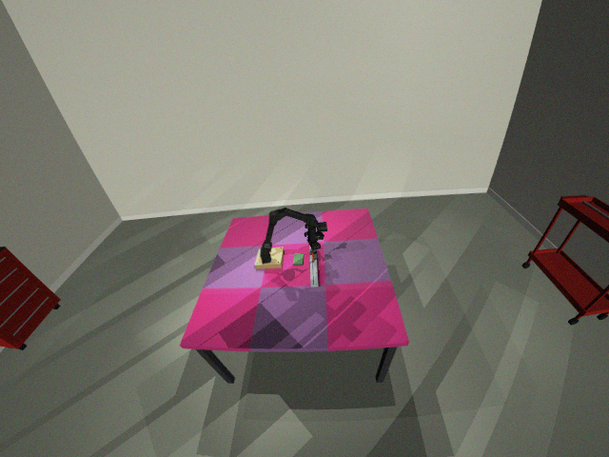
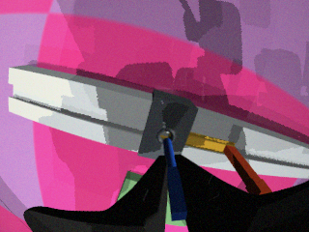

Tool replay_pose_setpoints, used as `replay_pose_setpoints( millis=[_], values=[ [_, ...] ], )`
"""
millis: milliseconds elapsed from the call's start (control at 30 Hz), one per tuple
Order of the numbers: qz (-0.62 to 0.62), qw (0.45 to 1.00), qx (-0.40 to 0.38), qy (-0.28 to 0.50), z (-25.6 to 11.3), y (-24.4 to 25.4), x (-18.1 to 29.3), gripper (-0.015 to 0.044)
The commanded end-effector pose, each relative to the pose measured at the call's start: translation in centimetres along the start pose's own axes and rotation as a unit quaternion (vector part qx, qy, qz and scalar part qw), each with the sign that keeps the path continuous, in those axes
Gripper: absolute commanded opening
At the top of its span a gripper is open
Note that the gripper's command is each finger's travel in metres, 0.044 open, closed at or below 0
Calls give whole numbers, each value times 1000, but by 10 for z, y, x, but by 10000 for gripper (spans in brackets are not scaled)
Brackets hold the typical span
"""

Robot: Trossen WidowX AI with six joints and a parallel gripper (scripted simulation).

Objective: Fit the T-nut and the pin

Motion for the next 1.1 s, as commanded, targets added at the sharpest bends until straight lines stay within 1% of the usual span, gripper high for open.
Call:
replay_pose_setpoints(
  millis=[0, 1067],
  values=[
    [1, 1000, 2, 2, 3, 0, 1, -150],
    [1, 1000, 2, 3, 24, -2, 6, -150]
  ],
)
Point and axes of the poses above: the point midway between the two fingers, 35 mm back from their tips, its own z axis out along the fingers, its own y axis across the jaws, x = y × z, the point moved 3 cm from there along -z, back along the fingers, and after that the axes turned 11 degrees about z, right-handed, at the moved point
